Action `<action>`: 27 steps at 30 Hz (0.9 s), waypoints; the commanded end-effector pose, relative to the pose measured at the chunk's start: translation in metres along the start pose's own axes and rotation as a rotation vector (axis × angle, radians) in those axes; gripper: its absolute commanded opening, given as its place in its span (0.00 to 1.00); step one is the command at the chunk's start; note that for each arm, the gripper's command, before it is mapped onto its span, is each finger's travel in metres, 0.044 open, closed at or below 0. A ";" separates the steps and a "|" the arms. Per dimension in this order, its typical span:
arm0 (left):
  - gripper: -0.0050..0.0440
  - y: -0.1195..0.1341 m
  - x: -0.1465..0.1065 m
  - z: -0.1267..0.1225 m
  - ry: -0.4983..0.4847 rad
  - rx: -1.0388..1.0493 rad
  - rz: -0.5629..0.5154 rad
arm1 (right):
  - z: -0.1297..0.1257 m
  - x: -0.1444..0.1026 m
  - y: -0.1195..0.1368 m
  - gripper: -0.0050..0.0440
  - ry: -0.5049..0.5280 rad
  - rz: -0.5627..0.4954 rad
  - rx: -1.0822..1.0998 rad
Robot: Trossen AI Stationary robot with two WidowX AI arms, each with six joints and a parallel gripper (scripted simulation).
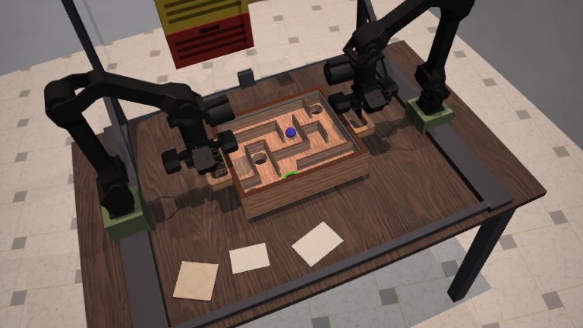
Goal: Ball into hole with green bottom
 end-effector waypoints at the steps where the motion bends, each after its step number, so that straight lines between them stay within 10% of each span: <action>1: 0.00 0.000 -0.009 -0.001 0.053 -0.004 -0.010 | 0.007 -0.013 0.001 0.00 -0.030 -0.002 0.003; 27: 0.00 0.000 -0.009 -0.006 0.054 -0.003 -0.002 | 0.002 -0.011 0.000 0.00 -0.015 0.004 0.002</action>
Point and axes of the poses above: on each arm, the point midway between the two fingers, 35 mm back from their tips, its own x axis out along the fingers, its own z axis across the jaws, y = z × x, the point moved 3 cm from there along -x, back along the fingers, and after that the axes turned 5 degrees about x, right-handed, at the moved point
